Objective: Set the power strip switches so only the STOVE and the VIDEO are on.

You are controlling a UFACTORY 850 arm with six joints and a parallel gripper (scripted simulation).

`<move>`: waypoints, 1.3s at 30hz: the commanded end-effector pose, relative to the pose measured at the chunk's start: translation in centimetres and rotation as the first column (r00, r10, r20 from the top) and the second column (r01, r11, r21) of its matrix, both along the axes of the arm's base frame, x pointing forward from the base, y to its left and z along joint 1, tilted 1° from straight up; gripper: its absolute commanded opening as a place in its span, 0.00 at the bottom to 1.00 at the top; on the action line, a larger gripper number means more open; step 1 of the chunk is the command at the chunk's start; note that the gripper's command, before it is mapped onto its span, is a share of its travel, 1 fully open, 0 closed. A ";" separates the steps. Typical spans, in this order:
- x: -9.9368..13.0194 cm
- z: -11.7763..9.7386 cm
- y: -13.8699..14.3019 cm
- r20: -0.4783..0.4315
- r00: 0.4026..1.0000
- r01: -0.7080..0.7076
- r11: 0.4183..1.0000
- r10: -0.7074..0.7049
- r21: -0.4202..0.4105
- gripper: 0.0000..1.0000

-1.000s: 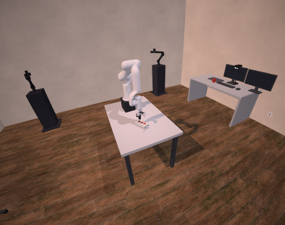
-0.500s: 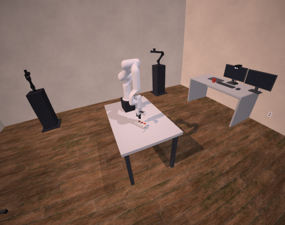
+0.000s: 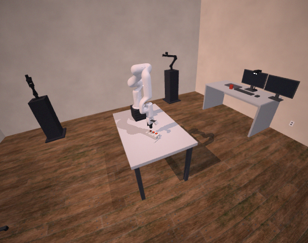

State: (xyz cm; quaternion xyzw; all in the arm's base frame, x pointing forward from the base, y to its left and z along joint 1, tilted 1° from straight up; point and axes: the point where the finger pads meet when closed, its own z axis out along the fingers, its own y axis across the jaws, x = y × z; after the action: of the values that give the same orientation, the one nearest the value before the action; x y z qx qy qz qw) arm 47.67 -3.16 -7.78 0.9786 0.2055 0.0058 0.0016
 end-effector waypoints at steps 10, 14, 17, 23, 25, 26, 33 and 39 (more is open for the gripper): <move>0.1 0.5 0.0 0.002 1.000 0.000 1.000 0.000 0.001 1.00; 0.1 2.1 0.0 0.002 1.000 0.000 1.000 0.000 0.001 1.00; 0.0 4.4 0.0 0.002 1.000 0.000 1.000 0.000 0.001 1.00; 0.0 7.2 0.0 0.002 1.000 0.000 1.000 0.000 0.001 1.00; 0.0 8.3 0.0 0.002 1.000 0.000 1.000 0.000 0.001 1.00; 0.0 8.8 0.0 0.002 1.000 0.000 1.000 0.000 0.001 1.00; 0.0 9.9 0.0 0.002 1.000 0.000 1.000 0.000 0.001 1.00; 0.0 9.9 0.0 0.002 1.000 0.000 1.000 0.000 0.001 1.00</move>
State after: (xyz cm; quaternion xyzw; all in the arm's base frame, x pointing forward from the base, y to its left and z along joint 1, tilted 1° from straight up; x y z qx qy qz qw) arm 47.52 -3.16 2.00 0.9786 0.2055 0.0056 0.0012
